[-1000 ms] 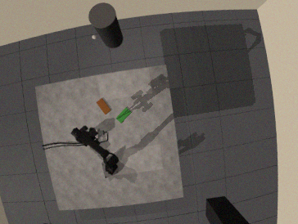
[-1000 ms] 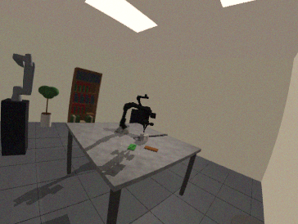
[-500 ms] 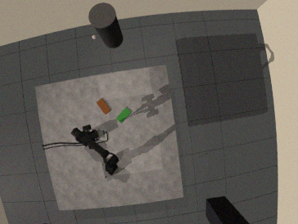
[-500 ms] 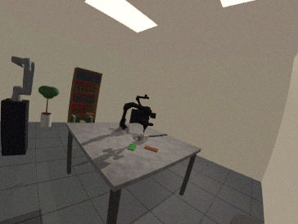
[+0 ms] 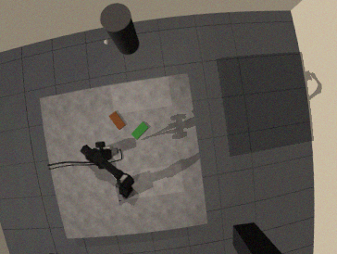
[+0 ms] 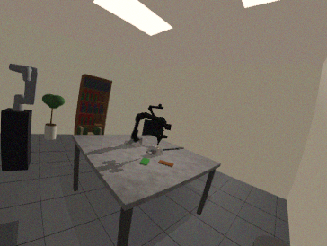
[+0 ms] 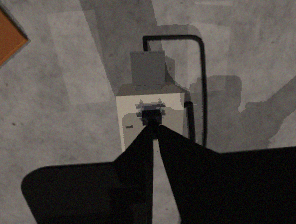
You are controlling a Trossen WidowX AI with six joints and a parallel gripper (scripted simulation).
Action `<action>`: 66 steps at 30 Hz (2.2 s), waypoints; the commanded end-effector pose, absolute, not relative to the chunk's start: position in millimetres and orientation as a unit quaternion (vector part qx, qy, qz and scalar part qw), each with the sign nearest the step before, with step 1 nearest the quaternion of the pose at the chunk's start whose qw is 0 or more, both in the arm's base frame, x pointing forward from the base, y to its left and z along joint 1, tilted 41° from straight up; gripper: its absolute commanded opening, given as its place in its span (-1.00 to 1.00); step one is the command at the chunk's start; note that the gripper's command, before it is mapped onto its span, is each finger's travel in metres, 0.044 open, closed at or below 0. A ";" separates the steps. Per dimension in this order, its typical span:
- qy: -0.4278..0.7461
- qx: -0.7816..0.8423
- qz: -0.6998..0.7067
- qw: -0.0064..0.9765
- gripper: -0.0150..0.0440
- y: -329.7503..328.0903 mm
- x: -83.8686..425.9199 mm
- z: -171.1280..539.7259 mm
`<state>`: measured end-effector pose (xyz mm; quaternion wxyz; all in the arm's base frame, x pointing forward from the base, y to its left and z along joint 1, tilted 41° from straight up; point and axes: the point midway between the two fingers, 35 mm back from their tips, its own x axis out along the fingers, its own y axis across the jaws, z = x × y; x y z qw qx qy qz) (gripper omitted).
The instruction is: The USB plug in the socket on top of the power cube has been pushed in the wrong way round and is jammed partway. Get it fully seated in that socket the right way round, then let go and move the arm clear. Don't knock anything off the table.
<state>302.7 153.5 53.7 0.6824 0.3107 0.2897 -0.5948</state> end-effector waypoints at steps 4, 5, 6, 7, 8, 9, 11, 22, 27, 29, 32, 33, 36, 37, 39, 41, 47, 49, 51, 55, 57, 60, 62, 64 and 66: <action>0.289 0.312 -0.596 0.682 -0.49 153.4 302.7 53.5; 0.290 0.311 -0.595 0.682 -0.49 153.4 302.7 53.5; 0.290 0.311 -0.595 0.682 -0.49 153.4 302.7 53.4; 0.290 0.312 -0.595 0.682 -0.49 153.4 302.7 53.3; 0.290 0.312 -0.595 0.682 -0.49 153.3 302.7 53.2; 0.290 0.312 -0.595 0.682 -0.49 153.3 302.7 53.0; 0.291 0.312 -0.594 0.682 -0.49 153.2 302.6 52.8; 0.293 0.314 -0.593 0.681 -0.49 152.9 302.5 51.4; 0.295 0.315 -0.593 0.680 -0.49 152.7 302.4 50.7; 0.295 0.316 -0.593 0.680 -0.49 152.6 302.4 50.5; 0.296 0.316 -0.592 0.680 -0.49 152.5 302.4 50.1; 0.296 0.316 -0.592 0.679 -0.49 152.5 302.4 50.0; 0.297 0.317 -0.592 0.679 -0.49 152.4 302.3 49.6; 0.297 0.317 -0.592 0.679 -0.49 152.4 302.3 49.5; 0.297 0.318 -0.592 0.679 -0.49 152.3 302.3 49.2; 0.298 0.318 -0.591 0.679 -0.49 152.2 302.3 48.9; 0.299 0.319 -0.591 0.678 -0.49 152.0 302.2 48.2; 0.300 0.319 -0.591 0.678 -0.49 152.0 302.2 47.9; 0.300 0.320 -0.590 0.678 -0.49 151.9 302.2 47.7; 0.301 0.321 -0.590 0.677 -0.49 151.8 302.1 47.2; 0.301 0.321 -0.590 0.677 -0.49 151.7 302.1 46.9; 0.302 0.321 -0.589 0.677 -0.49 151.6 302.1 46.5; 0.303 0.322 -0.589 0.677 -0.49 151.5 302.1 46.3; 0.303 0.322 -0.589 0.676 -0.49 151.5 302.0 46.0; 0.303 0.323 -0.589 0.676 -0.49 151.4 302.0 45.7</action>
